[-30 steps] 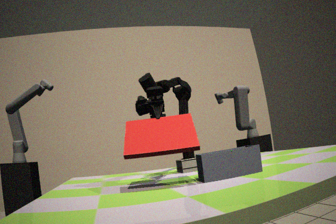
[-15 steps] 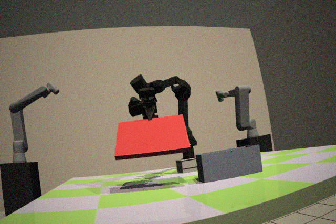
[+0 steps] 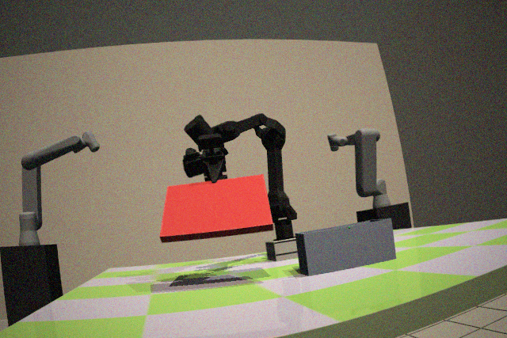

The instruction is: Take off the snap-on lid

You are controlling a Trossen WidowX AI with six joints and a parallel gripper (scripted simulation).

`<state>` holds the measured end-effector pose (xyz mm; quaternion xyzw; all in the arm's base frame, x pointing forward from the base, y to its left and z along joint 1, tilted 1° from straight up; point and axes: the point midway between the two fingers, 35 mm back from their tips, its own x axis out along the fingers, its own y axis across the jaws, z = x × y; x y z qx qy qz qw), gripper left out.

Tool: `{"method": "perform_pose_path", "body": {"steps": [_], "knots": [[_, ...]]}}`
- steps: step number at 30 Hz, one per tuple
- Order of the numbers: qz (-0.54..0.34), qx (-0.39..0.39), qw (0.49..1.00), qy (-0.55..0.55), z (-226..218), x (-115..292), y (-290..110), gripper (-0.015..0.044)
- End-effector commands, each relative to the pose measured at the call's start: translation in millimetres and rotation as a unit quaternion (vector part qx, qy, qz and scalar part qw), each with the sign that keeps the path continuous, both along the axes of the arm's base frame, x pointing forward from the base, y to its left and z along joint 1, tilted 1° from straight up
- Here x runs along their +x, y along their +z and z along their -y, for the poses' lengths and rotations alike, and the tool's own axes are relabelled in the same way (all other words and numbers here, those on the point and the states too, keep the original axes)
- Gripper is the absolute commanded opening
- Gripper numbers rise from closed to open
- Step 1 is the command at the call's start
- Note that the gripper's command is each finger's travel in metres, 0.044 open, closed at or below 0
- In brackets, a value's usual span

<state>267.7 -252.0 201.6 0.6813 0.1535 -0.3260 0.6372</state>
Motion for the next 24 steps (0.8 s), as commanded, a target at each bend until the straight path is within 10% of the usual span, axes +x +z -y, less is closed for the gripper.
{"method": "perform_pose_path", "body": {"steps": [1,24], "knots": [[0.006,-0.006,1.0,0.005,8.6,-2.0,5.0,0.0],[0.005,-0.007,1.0,0.005,27.0,-10.3,-4.2,0.0]]}}
